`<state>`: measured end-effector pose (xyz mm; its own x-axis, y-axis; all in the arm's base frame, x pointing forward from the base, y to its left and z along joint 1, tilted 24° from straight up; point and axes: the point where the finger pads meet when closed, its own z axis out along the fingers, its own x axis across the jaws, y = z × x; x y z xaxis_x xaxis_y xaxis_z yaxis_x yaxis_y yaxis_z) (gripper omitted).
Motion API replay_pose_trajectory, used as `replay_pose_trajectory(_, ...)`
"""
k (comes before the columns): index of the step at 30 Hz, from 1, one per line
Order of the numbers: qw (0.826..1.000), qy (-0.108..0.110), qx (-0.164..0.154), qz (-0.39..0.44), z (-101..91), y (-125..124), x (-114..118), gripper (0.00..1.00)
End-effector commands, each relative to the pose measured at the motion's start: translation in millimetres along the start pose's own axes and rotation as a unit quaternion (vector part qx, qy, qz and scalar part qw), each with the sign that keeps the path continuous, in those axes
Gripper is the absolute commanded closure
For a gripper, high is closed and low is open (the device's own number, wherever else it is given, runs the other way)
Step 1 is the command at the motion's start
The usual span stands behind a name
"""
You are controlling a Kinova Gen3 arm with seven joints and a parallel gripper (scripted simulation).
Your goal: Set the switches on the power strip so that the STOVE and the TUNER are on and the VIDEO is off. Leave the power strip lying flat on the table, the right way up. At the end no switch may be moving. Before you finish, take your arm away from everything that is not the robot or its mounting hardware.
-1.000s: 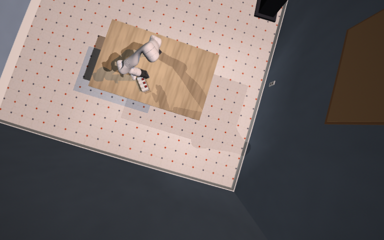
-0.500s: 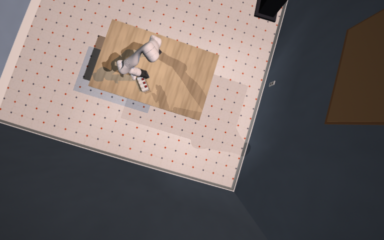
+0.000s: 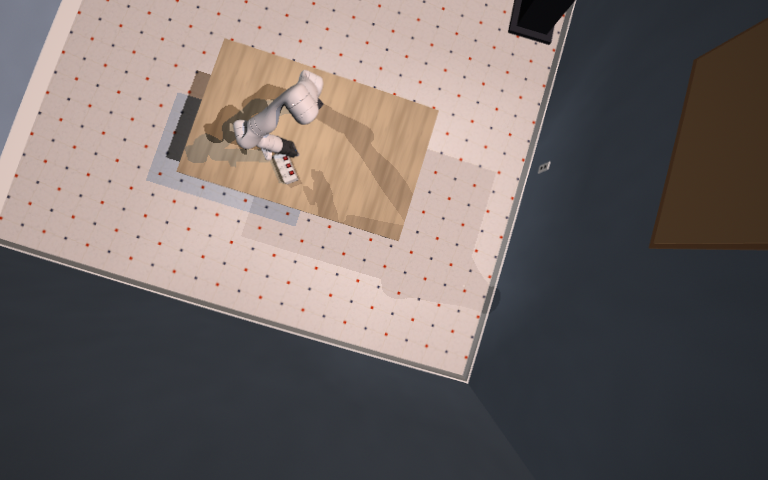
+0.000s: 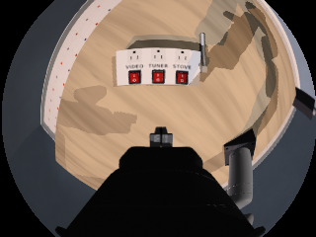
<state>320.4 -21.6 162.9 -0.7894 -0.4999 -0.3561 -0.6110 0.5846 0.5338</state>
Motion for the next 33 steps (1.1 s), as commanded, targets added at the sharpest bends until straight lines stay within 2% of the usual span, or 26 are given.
replay_pose_trajectory(1,1.0,0.0,0.001,0.0,-0.6,-0.1,-0.1,1.0)
replay_pose_trajectory(11,1.0,-0.001,0.001,0.0,0.0,-0.4,-0.2,1.0)
replay_pose_trajectory(15,1.0,-0.001,0.0,-0.001,3.0,-2.0,-0.8,1.0)
replay_pose_trajectory(16,1.0,-0.001,0.0,-0.001,9.8,-5.5,-1.9,1.0)
replay_pose_trajectory(22,1.0,-0.001,0.0,-0.001,9.8,-5.5,-1.9,1.0)
replay_pose_trajectory(23,1.0,-0.002,0.0,-0.002,20.1,-10.7,-3.2,1.0)
replay_pose_trajectory(30,1.0,-0.002,0.0,-0.002,20.1,-10.7,-3.2,1.0)
replay_pose_trajectory(31,1.0,-0.003,0.0,-0.002,32.9,-16.8,-4.4,1.0)
replay_pose_trajectory(33,1.0,-0.003,0.0,-0.002,32.9,-16.8,-4.4,1.0)
